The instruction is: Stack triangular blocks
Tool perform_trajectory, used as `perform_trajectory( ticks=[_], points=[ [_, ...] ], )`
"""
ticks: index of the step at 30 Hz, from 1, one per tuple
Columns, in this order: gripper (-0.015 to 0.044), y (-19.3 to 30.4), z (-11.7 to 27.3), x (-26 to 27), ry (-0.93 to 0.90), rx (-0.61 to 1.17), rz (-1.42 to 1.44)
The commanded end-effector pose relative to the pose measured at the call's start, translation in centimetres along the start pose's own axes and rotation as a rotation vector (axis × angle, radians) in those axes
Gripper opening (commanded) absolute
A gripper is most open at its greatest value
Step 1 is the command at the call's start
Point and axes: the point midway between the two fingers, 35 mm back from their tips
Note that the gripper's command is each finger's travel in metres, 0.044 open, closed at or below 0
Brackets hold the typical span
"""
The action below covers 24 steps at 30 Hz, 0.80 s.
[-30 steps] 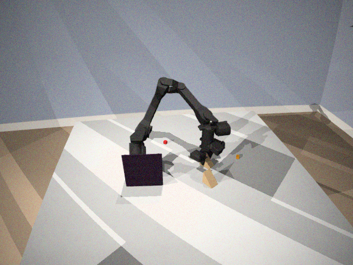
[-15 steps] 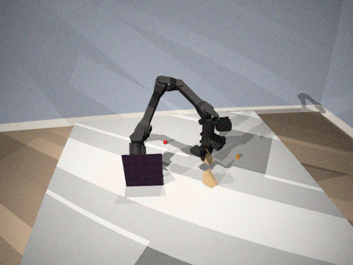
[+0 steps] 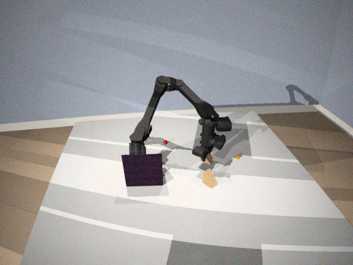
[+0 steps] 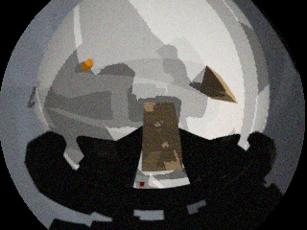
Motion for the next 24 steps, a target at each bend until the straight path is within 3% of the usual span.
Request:
perform_trajectory(
  ticks=[1,24],
  points=[
    [0.0,-0.01,-0.02,-0.01,0.001,-0.002,0.127],
    [0.0,-0.01,-0.02,0.02,0.0,-0.004,0.706]
  ],
)
Point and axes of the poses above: the point midway between the two fingers, 35 mm back from their tips, its own z axis back along the fingers, its own x axis across the jaws, y = z × x, and after that the axes turned 10 degrees about z, right-handed
